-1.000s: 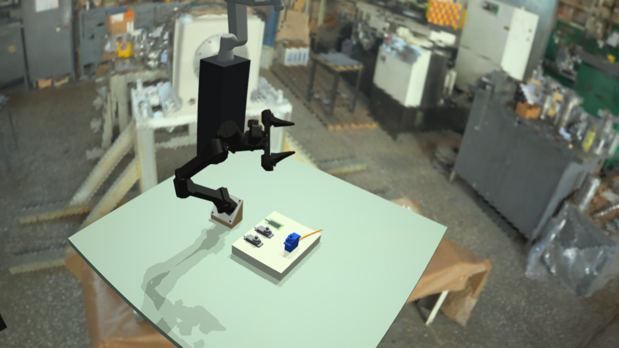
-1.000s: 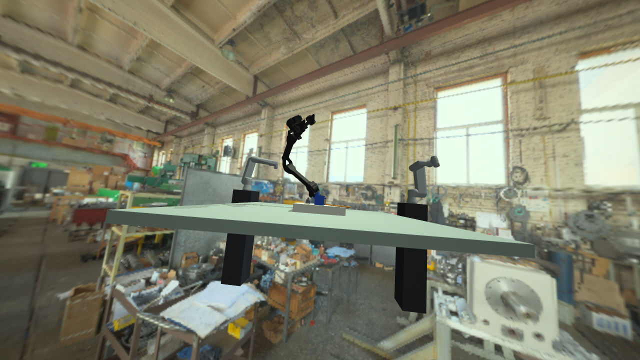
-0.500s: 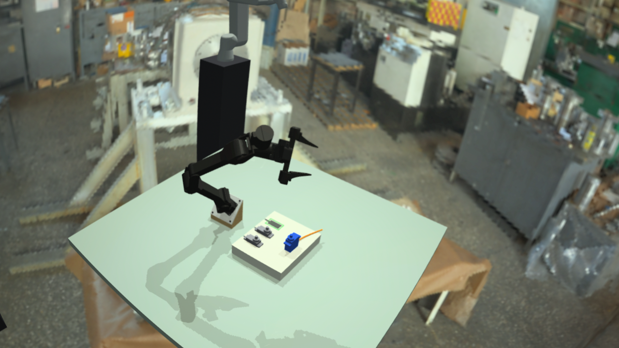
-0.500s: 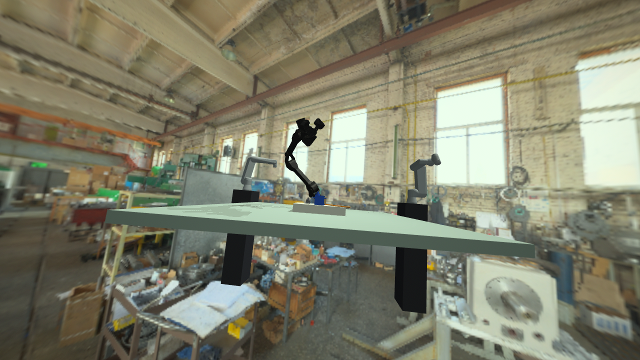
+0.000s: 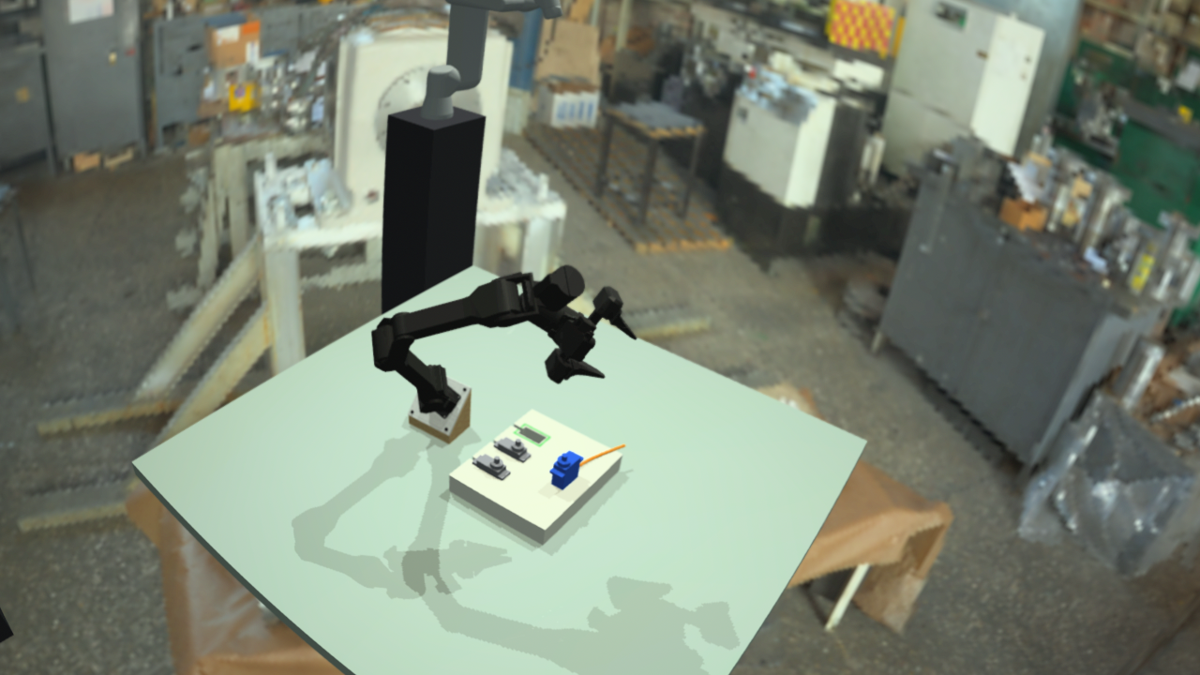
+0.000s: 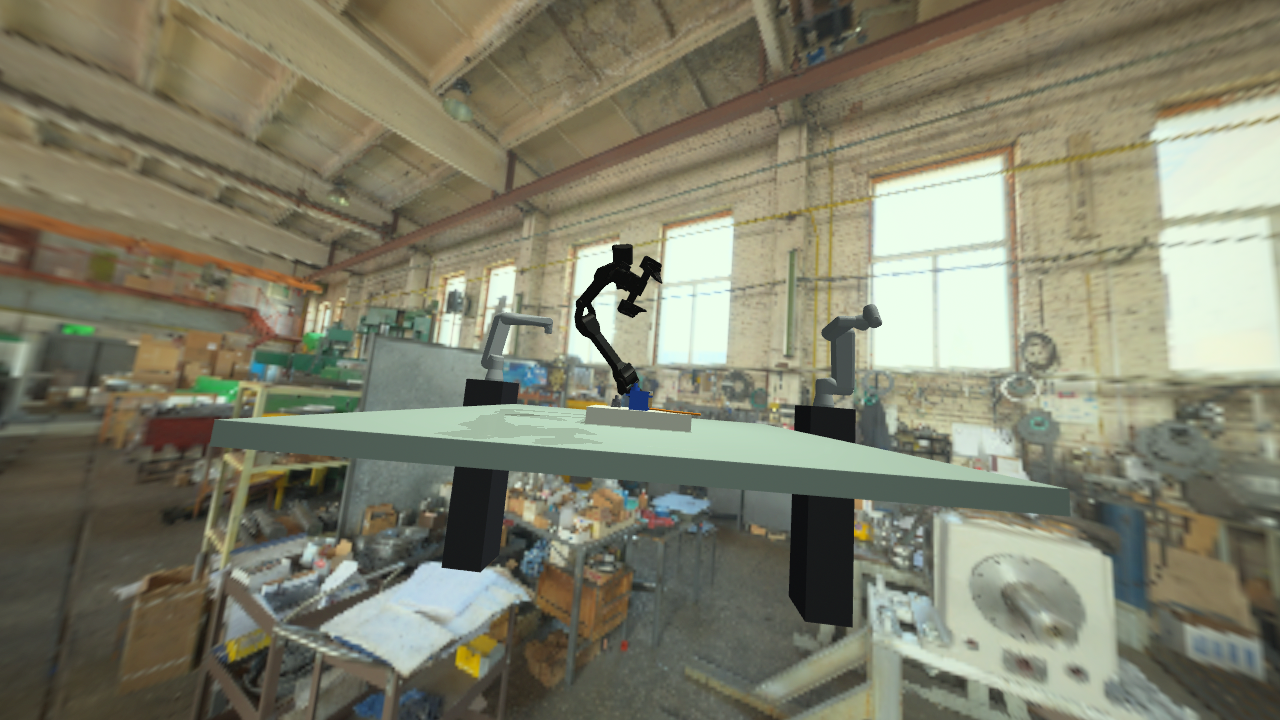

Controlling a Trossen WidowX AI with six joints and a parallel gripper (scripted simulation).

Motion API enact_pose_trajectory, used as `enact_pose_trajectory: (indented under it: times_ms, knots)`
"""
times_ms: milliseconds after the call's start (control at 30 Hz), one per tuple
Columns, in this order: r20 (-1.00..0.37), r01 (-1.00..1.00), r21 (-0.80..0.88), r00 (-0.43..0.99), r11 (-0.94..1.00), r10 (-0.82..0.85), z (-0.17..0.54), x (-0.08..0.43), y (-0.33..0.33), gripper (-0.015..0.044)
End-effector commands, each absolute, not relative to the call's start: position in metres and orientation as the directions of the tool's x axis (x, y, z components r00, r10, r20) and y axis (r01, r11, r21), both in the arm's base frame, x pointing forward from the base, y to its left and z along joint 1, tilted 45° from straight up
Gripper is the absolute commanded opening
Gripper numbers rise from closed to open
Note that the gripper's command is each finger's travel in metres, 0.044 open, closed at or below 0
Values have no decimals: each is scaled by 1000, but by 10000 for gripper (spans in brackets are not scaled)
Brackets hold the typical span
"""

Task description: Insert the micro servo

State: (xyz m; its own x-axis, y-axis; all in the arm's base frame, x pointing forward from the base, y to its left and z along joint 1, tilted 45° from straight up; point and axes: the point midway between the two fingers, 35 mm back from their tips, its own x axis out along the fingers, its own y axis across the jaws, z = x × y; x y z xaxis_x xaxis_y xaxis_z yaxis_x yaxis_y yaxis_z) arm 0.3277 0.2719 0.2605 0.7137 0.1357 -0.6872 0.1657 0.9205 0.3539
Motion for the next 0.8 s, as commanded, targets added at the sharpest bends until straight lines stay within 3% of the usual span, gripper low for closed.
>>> enact_pose_trajectory:
  times_ms: [0, 400, 767]
  knots:
    - [-735, 289, 326, 676, 900, 49, 235, 333, 260, 440]
    - [-822, 644, 225, 528, 731, -212, 170, 335, 220, 440]
    - [-818, 872, 125, 361, 473, -449, 124, 328, 176, 440]
